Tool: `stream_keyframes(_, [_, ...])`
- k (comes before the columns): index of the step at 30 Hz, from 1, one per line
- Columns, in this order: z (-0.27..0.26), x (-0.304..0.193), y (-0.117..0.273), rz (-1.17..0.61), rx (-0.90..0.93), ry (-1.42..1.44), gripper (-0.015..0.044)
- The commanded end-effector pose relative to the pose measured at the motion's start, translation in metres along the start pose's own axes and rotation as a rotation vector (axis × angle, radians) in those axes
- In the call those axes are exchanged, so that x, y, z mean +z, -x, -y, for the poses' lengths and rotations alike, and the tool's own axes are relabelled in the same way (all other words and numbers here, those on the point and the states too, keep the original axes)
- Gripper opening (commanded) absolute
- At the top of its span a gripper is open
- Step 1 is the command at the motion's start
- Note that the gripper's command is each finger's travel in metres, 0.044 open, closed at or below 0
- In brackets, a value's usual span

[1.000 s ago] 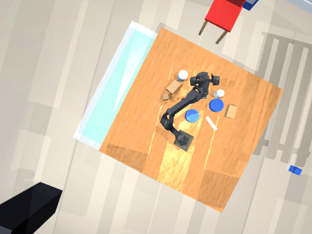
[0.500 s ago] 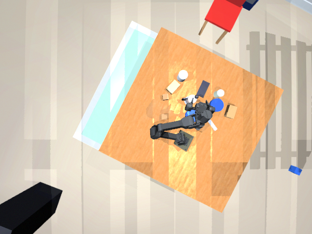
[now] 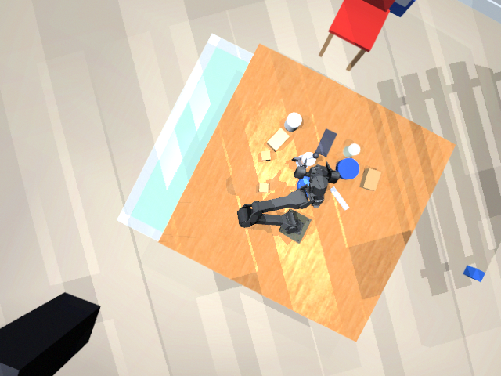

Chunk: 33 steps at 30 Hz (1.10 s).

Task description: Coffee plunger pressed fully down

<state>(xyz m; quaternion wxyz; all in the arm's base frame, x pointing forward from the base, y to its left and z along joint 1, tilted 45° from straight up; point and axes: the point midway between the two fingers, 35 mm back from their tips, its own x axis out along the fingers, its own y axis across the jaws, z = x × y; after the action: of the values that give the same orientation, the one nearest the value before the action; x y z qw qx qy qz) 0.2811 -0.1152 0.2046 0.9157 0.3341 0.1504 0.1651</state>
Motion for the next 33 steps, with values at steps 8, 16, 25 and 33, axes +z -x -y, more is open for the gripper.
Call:
stream_keyframes(8, [0.002,-0.002,-0.016,-0.003,-0.007,-0.007,0.044])
stream_keyframes(16, [0.001,-0.002,-0.029,0.0,-0.004,-0.008,0.044])
stream_keyframes(25, [0.0,-0.002,-0.036,0.004,-0.002,-0.008,0.0361])
stream_keyframes(33, [0.0,-0.002,-0.036,0.004,-0.002,-0.008,0.0151])
